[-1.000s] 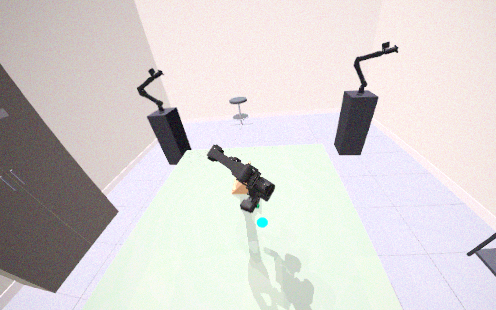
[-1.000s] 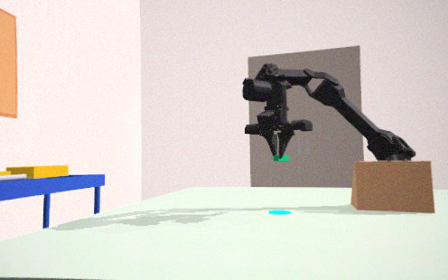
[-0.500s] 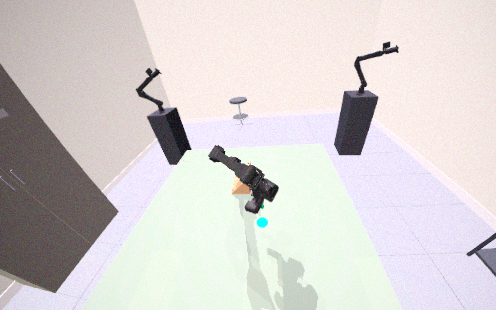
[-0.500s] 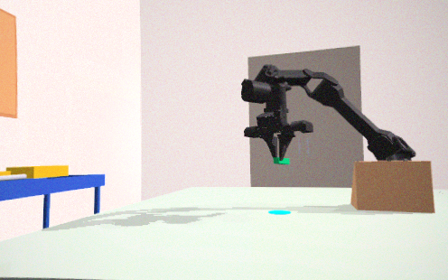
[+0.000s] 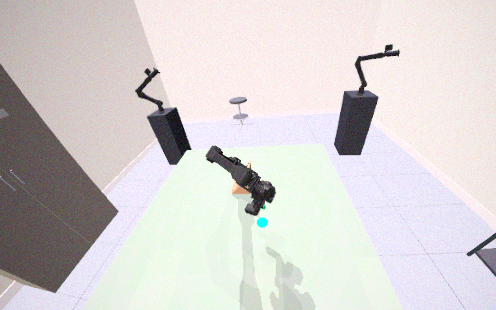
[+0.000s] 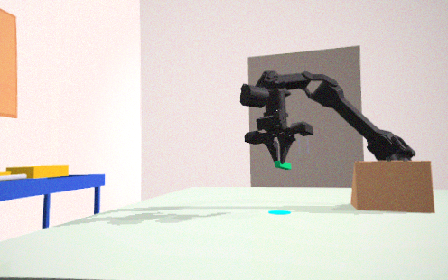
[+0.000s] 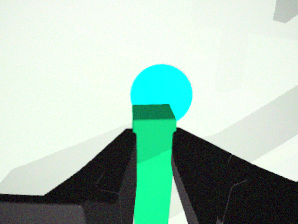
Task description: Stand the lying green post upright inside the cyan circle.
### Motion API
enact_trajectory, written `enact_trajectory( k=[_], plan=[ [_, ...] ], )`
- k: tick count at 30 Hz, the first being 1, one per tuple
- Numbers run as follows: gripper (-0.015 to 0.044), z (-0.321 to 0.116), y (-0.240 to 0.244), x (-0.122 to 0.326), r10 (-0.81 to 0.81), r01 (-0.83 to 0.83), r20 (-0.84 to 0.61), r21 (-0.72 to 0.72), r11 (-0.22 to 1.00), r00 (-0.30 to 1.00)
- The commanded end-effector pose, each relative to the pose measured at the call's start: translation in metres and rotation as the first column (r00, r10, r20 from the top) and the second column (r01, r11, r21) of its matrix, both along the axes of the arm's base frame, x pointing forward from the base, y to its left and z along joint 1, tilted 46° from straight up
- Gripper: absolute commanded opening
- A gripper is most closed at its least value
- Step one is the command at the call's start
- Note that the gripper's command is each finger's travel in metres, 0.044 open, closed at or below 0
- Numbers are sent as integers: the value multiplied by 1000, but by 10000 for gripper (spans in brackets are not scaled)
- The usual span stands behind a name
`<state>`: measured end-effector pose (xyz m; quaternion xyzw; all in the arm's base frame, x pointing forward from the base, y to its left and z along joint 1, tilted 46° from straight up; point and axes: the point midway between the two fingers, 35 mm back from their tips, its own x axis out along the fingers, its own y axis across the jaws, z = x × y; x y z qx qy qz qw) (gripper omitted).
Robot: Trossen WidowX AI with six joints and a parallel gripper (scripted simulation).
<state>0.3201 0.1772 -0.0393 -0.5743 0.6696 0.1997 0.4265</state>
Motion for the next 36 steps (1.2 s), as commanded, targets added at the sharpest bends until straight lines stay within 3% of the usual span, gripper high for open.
enact_trajectory(
  k=[1, 36],
  plan=[
    [23, -2, -2, 0, -8, 8, -8, 30, 1000, 1000],
    [23, -18, -8, 0, -36, 45, -37, 282, 958, 999]
  ],
)
